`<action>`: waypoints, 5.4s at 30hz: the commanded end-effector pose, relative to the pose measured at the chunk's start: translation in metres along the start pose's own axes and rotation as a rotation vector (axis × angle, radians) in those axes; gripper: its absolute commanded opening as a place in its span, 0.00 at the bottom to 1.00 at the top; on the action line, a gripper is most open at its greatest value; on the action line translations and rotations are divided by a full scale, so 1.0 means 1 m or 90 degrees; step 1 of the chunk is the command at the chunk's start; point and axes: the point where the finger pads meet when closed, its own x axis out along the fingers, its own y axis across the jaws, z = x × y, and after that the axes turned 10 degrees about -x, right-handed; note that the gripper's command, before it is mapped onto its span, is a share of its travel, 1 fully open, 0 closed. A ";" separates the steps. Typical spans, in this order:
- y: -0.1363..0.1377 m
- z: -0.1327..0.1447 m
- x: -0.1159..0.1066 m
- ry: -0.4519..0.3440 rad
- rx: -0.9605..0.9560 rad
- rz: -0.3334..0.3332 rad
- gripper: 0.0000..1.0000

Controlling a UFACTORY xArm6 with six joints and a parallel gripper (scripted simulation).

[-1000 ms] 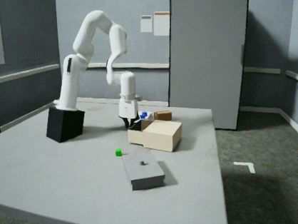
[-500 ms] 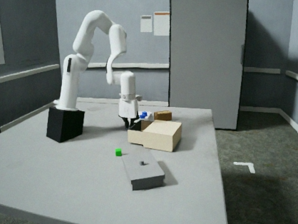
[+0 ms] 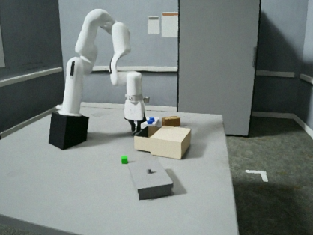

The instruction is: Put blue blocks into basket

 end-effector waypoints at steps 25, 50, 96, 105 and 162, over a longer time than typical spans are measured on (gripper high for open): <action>0.001 0.000 -0.083 -0.001 0.000 0.000 0.24; 0.009 0.003 -0.097 -0.001 -0.100 0.000 0.24; 0.080 0.036 -0.097 -0.001 -1.040 0.000 0.24; 0.080 0.036 -0.097 -0.001 -1.040 0.000 0.55; 0.080 0.037 -0.066 -0.001 -1.041 0.000 0.55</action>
